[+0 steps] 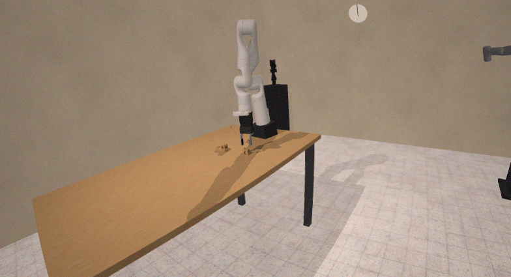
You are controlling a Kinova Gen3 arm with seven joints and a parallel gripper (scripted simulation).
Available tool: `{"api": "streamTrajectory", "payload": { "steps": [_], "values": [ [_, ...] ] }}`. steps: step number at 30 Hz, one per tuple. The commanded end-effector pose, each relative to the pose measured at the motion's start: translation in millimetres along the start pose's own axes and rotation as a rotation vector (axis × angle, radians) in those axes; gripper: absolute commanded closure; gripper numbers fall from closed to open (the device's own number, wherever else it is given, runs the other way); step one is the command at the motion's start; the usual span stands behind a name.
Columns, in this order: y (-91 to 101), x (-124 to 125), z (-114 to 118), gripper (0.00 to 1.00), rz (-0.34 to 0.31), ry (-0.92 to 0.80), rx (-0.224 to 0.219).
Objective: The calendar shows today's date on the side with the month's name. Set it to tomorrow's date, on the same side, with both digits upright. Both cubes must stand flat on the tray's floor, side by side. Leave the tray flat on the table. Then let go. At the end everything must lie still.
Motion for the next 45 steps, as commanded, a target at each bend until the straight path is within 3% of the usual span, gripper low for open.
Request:
{"api": "streamTrajectory", "payload": {
  "steps": [1,45],
  "values": [
    [-5.7,0.3,4.4,0.1,-0.001,-0.008,-0.006],
    [-13.5,-0.4,3.9,0.1,-0.004,-0.008,-0.005]
  ]
}}
Point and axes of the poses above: the point where the finger pads meet when closed, its own y axis back along the fingers, its own z axis across the jaws, x = y × z, the point moved 9 cm from there along y, back along the fingers, and after that the axes turned 13 degrees about -y, right-handed, at the moved point
